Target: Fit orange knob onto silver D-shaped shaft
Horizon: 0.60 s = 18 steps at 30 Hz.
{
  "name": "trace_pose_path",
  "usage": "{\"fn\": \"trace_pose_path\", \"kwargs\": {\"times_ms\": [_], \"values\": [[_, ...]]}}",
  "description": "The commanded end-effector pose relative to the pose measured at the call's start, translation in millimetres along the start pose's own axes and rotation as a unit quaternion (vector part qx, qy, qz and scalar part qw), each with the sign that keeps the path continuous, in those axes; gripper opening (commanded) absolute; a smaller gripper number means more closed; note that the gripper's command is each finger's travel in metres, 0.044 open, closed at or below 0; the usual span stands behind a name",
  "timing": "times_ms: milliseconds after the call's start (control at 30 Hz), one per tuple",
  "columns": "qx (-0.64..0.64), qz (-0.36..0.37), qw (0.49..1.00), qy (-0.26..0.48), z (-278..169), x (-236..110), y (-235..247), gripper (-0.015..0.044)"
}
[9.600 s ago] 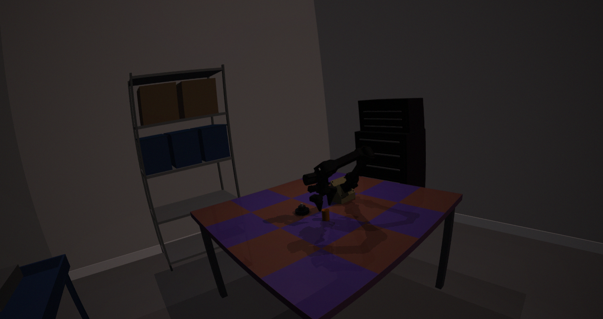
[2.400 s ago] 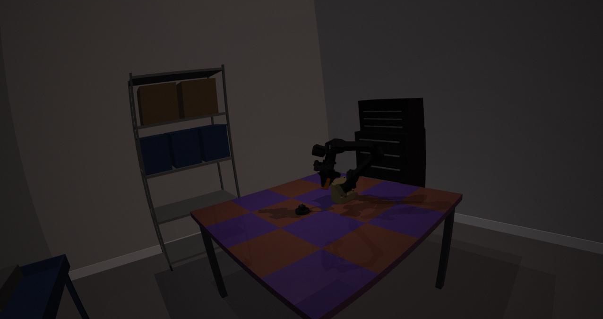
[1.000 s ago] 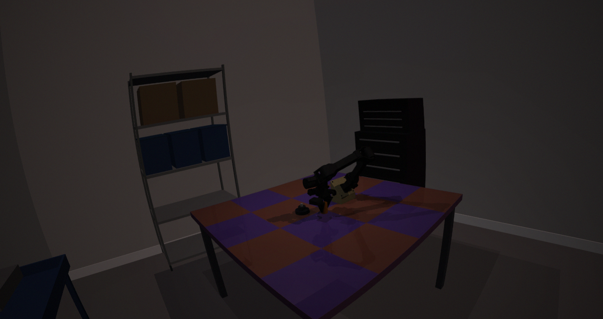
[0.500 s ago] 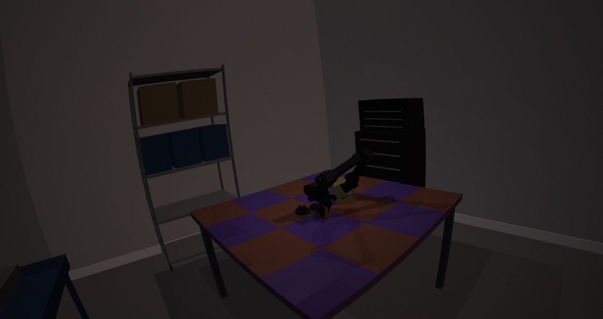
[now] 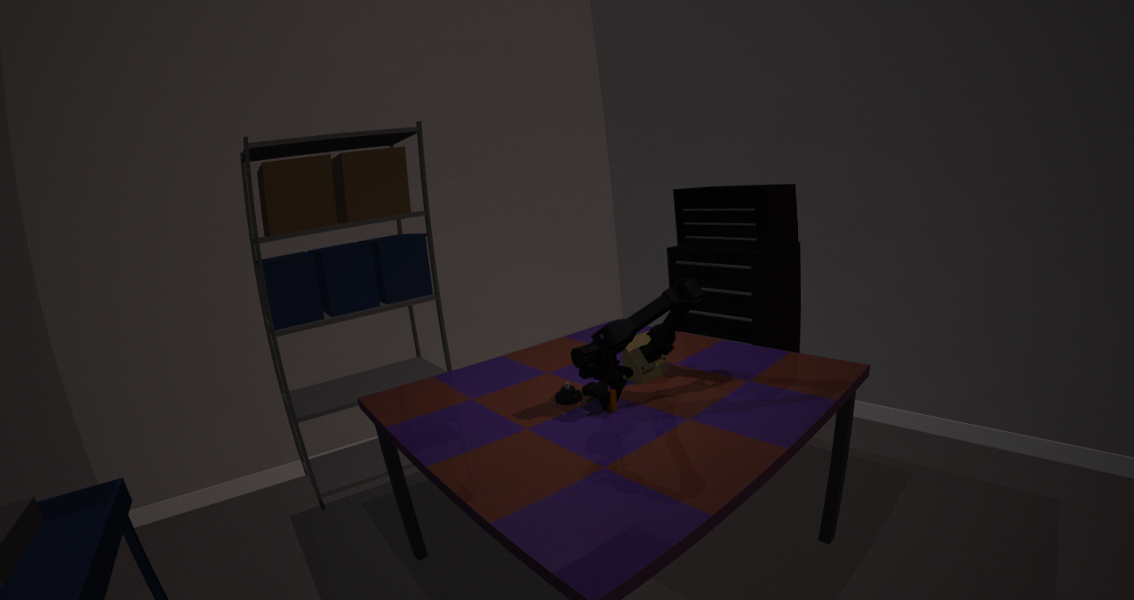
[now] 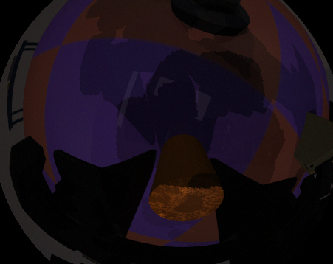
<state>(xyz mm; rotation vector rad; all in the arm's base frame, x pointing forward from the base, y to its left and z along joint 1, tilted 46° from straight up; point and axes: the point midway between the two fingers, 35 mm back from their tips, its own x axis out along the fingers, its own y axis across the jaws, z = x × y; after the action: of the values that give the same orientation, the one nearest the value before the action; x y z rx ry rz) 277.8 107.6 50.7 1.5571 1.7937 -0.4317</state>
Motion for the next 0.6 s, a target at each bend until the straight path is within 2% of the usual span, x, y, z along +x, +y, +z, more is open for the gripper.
{"fn": "trace_pose_path", "kwargs": {"times_ms": [0,167,233,400,433,567], "values": [[0.0,-0.001,1.0,0.0,-0.1,-0.1,-0.2,0.024],[0.0,-0.001,1.0,0.0,-0.1,-0.1,-0.2,0.024],[0.0,-0.001,1.0,-0.001,1.1,-10.2,1.0,0.0292],[0.002,0.002,1.0,0.0,1.5,-78.4,-0.2,0.0424],[0.002,0.002,1.0,0.001,1.2,-81.1,-0.5,0.044],[0.002,0.002,1.0,0.001,0.7,-81.1,-0.6,0.044]]}}
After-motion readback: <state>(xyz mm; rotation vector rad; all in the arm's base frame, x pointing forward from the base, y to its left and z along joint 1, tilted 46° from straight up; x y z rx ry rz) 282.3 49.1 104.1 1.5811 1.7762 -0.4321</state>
